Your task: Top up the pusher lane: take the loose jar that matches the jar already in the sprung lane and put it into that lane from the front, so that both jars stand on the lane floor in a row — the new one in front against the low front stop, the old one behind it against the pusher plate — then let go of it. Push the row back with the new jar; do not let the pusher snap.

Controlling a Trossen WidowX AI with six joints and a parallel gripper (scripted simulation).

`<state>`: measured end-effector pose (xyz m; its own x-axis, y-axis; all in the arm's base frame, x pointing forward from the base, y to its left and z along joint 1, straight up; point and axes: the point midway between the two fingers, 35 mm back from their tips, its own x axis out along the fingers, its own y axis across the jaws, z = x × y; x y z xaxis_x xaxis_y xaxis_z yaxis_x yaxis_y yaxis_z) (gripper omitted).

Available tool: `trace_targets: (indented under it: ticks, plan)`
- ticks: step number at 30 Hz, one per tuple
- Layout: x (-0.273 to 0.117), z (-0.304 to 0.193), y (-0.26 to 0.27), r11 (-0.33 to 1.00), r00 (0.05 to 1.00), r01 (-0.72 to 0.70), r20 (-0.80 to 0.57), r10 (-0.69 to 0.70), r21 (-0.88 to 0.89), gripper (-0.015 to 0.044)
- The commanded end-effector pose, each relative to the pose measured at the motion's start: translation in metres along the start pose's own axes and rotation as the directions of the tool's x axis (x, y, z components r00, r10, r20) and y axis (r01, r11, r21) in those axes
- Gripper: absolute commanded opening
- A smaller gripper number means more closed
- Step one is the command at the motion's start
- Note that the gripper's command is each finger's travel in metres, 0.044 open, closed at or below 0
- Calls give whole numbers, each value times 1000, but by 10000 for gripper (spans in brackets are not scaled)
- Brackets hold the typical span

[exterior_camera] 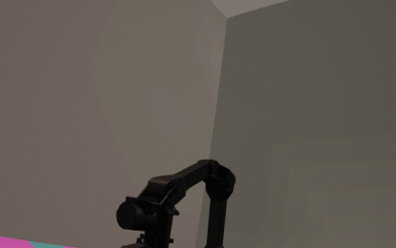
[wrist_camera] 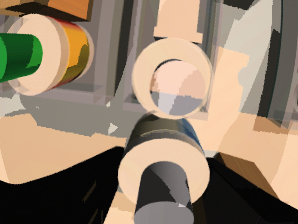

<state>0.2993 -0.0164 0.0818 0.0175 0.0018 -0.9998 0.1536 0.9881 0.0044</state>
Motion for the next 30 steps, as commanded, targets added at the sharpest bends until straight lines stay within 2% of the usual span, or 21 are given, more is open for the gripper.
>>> trace_targets:
  ticks: [1, 30]
  plan:
    - [-3, 5, 1, 1000, 1000, -4, 15, 5, -5, 0]
    - [-4, 15, 1, 1000, 1000, -4, 16, 5, -5, 0]
